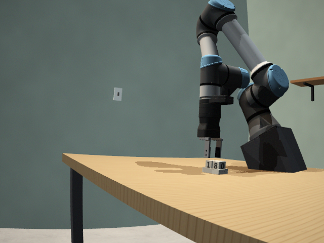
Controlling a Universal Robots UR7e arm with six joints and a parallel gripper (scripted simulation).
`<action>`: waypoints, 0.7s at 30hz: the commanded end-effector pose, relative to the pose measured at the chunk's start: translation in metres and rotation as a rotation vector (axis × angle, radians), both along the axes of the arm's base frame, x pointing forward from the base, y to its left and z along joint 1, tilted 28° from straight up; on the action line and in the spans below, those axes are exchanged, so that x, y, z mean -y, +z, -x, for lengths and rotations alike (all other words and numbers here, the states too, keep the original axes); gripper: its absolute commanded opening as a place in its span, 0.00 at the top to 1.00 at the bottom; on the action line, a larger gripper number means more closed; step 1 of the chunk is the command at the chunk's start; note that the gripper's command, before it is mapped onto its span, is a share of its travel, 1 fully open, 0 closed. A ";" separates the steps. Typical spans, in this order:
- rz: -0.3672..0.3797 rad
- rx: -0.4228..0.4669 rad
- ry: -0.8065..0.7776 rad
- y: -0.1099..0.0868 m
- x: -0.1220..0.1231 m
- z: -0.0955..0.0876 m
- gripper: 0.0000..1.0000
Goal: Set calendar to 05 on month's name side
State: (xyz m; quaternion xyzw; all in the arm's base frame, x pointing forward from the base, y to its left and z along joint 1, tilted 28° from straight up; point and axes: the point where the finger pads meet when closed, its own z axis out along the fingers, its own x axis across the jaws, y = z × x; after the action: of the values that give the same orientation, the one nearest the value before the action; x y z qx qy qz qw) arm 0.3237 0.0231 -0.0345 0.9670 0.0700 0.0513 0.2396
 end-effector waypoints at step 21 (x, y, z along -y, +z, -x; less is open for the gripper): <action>0.000 0.001 0.000 -0.016 0.008 -0.003 0.10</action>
State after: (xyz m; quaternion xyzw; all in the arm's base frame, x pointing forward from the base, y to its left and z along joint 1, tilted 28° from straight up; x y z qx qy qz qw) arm 0.3254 0.0178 -0.0447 0.9670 0.0700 0.0514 0.2396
